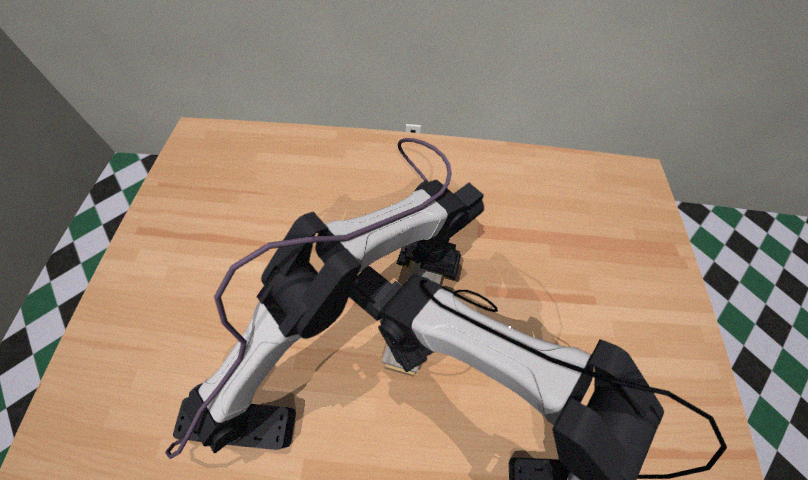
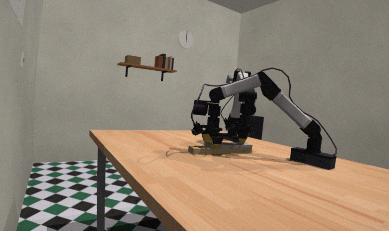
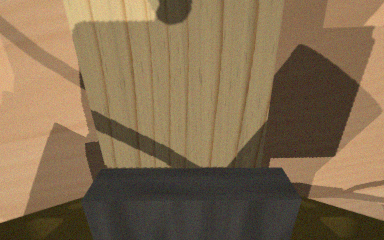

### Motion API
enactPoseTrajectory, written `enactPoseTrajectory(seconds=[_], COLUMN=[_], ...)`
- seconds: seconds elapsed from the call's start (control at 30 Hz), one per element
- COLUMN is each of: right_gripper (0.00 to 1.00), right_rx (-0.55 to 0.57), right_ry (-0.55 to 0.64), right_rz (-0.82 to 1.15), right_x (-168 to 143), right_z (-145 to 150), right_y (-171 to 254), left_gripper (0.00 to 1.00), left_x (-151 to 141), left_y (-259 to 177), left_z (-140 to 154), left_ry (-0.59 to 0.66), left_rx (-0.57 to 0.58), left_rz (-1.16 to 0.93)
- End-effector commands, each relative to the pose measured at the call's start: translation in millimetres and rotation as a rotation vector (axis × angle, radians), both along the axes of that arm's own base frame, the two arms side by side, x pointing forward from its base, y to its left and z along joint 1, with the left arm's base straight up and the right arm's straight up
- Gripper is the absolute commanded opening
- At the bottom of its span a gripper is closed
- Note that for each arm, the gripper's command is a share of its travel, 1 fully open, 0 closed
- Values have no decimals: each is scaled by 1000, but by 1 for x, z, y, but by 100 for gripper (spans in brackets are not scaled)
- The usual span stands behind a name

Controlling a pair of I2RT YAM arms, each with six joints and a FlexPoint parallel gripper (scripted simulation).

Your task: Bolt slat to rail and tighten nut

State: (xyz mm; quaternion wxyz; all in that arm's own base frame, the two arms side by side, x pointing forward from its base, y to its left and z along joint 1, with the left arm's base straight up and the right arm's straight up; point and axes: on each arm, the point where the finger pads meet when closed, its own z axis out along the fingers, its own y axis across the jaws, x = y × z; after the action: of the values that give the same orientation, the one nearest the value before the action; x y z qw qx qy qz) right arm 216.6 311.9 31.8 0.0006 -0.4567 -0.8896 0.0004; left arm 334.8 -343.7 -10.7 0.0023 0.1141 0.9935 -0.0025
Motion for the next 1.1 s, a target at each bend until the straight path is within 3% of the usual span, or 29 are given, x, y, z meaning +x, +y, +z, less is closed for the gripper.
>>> enactPoseTrajectory(seconds=[0.0,0.73,0.8,0.83,1.07], right_gripper=[11,11,33,36,36], right_rx=[17,10,12,12,12], right_ry=[-9,-8,-11,-11,-11], right_rz=[-20,-11,-6,-6,-6], right_x=[1,1,2,2,2], right_z=[8,5,5,5,5], right_y=[-2,0,2,2,2], left_gripper=[68,68,68,68,68], left_x=[3,3,3,3,3], left_y=[-2,-2,-2,-2,-2], left_z=[7,7,7,7,7], left_ry=[-15,-15,-15,-15,-15], left_rx=[-13,-13,-13,-13,-13], left_rz=[-5,-5,-5,-5,-5])
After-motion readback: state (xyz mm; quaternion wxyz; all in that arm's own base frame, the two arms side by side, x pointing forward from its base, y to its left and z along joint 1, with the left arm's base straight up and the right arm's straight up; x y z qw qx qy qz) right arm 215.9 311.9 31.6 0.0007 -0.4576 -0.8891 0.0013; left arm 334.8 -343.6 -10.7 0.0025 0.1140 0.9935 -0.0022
